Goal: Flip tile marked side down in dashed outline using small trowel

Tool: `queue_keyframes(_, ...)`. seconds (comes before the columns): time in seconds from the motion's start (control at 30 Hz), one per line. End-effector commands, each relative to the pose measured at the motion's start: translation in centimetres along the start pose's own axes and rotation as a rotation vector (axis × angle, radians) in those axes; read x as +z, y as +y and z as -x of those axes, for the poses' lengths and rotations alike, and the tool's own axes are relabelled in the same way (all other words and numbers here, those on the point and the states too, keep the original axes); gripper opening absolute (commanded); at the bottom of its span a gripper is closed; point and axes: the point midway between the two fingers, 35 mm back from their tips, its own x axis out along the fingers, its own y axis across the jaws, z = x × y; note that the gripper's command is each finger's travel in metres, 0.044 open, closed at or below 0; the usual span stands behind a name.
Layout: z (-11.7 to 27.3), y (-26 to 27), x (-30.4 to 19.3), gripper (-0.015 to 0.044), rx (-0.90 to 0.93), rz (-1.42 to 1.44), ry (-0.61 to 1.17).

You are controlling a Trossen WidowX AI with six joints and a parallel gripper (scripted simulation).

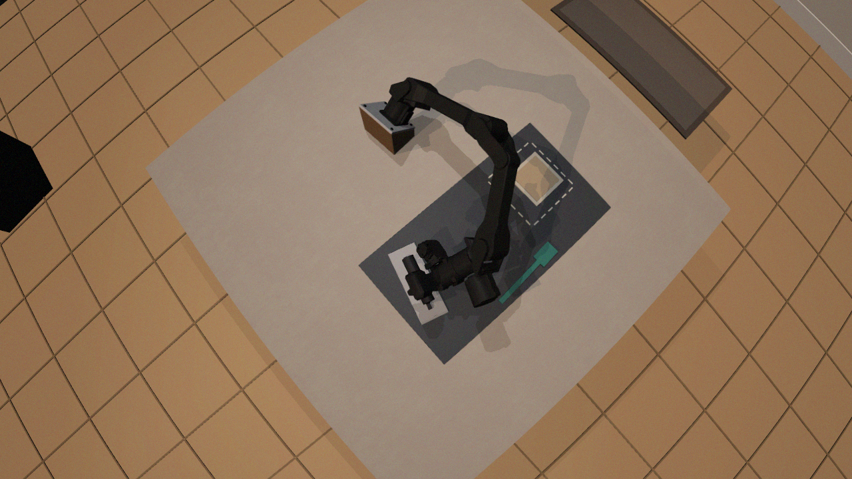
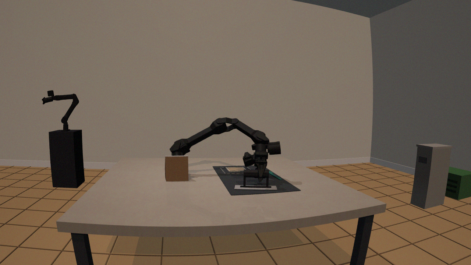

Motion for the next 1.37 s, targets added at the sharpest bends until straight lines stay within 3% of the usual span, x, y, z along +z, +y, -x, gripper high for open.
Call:
queue_keyframes(0.0,-0.2,-0.1,0.0,0.0,0.003,-0.006,0.0)
queue_keyframes(0.4,-0.2,-0.1,0.0,0.03,0.003,-0.006,0.0)
queue_keyframes(0.7,-0.1,-0.1,0.0,0.03,0.003,-0.006,0.0)
queue_keyframes(0.9,5.1,-0.1,0.0,0.03,0.0,-0.003,-0.001)
queue_keyframes(1.07,6.0,0.1,0.2,0.03,-0.001,-0.003,-0.001)
queue_keyframes(1.33,12.9,6.9,6.0,0.03,0.008,-0.004,0.005)
